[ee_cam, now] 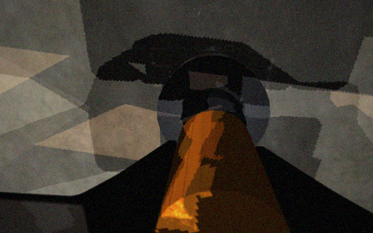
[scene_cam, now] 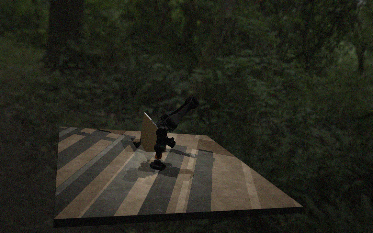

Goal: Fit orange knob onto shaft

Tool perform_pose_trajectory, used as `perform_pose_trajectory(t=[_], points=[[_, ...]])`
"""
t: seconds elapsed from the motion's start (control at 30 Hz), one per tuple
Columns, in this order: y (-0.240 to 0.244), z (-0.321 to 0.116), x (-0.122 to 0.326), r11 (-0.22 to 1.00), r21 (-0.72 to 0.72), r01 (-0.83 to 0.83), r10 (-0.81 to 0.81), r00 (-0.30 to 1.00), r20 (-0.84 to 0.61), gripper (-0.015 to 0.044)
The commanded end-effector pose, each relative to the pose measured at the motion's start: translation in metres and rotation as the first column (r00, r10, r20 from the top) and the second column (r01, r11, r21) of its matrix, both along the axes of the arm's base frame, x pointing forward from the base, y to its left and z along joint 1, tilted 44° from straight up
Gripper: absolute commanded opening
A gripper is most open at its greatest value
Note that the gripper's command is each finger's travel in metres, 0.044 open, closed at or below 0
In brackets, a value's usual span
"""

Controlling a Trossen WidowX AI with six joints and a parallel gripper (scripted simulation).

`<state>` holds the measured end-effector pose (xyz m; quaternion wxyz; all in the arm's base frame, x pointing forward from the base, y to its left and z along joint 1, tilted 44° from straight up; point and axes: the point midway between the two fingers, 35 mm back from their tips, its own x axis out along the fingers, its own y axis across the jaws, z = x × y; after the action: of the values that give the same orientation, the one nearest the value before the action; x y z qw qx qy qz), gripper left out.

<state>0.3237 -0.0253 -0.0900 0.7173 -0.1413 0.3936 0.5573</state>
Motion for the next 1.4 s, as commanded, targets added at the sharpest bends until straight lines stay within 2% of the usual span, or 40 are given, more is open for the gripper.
perform_pose_trajectory(t=[0.0,0.27,1.37], points=[[-0.0023,0.0027,-0.0017,1.0,0.002,0.002,-0.002,1.0,0.002,0.0],[-0.0027,0.0009,-0.0028,0.989,-0.023,-0.147,0.149,0.978,0.145,0.0],[-0.0028,0.0024,-0.0012,0.988,-0.025,-0.153,0.155,0.976,0.151,0.0]])
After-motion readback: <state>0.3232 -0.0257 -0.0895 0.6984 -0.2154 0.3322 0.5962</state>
